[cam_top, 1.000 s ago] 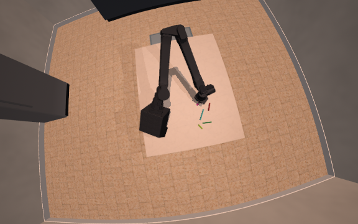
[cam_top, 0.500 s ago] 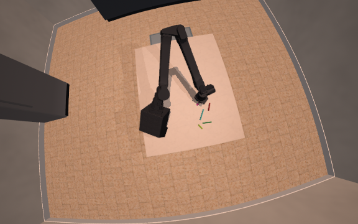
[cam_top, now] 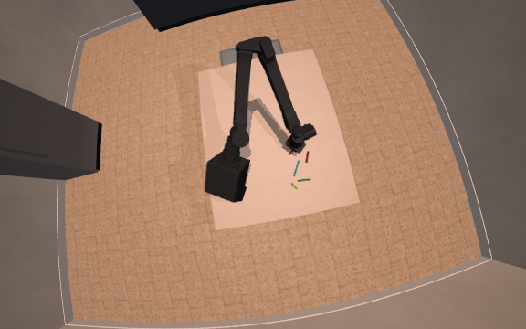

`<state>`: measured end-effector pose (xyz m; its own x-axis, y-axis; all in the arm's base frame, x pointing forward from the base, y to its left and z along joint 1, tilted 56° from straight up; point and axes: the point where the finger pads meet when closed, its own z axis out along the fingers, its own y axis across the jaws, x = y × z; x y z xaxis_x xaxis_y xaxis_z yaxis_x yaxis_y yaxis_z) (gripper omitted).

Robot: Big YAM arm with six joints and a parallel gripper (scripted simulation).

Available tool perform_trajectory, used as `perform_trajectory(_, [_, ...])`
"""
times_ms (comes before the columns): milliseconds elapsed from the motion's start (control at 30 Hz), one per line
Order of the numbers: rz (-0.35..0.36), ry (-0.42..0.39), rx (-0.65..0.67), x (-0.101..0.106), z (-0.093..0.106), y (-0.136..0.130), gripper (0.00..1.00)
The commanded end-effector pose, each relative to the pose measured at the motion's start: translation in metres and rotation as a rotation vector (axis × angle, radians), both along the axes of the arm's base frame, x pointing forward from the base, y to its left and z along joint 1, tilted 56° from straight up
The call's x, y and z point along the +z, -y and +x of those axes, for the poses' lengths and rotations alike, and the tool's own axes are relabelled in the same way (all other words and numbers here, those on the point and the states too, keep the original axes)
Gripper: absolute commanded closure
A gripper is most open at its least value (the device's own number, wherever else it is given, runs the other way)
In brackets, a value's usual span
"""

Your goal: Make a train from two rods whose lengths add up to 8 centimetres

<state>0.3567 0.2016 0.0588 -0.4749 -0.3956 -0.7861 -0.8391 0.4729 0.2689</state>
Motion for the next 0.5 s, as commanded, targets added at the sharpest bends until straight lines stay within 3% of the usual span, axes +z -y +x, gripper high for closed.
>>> perform_trajectory(0, [0.0, -0.009, 0.008, -0.0048, -0.0041, -0.005, 0.96])
perform_trajectory(467, [-0.001, -0.012, 0.01, -0.005, -0.0055, -0.0049, 0.96])
